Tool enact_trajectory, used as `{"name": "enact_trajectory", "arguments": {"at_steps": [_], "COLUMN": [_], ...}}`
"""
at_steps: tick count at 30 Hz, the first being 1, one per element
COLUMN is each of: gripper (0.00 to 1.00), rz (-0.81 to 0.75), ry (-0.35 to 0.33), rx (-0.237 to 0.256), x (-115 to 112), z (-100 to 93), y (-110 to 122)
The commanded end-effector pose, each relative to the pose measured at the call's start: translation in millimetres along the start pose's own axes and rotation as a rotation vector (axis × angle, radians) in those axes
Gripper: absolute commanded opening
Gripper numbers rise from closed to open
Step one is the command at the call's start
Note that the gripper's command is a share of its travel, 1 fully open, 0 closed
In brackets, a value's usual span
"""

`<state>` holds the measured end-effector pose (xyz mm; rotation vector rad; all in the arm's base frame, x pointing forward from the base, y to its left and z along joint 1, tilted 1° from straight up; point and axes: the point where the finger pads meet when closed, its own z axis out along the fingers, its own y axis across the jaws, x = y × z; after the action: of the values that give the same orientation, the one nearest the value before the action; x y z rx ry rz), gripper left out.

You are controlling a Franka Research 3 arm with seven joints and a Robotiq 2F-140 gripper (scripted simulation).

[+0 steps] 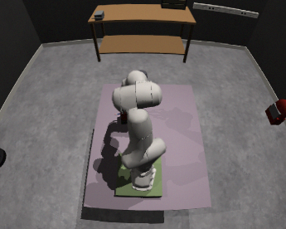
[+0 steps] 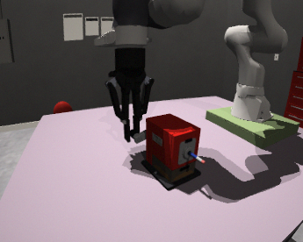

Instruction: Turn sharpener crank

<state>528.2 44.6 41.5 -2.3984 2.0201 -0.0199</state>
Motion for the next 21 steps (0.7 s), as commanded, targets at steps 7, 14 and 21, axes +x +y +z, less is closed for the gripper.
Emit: {"name": "enact_trajectory", "arguments": {"at_steps": [7, 14, 21], "gripper": [0.1, 0.1, 0.1], "rz": [-0.009, -0.009, -0.009], "ry": [0.001, 0.001, 0.001], "rx": [-0.002, -0.002, -0.002], "x": [0.0, 0.0, 0.1], "z": [15.0, 20.4, 26.8], "y": [6.4, 10.4, 17.1]}}
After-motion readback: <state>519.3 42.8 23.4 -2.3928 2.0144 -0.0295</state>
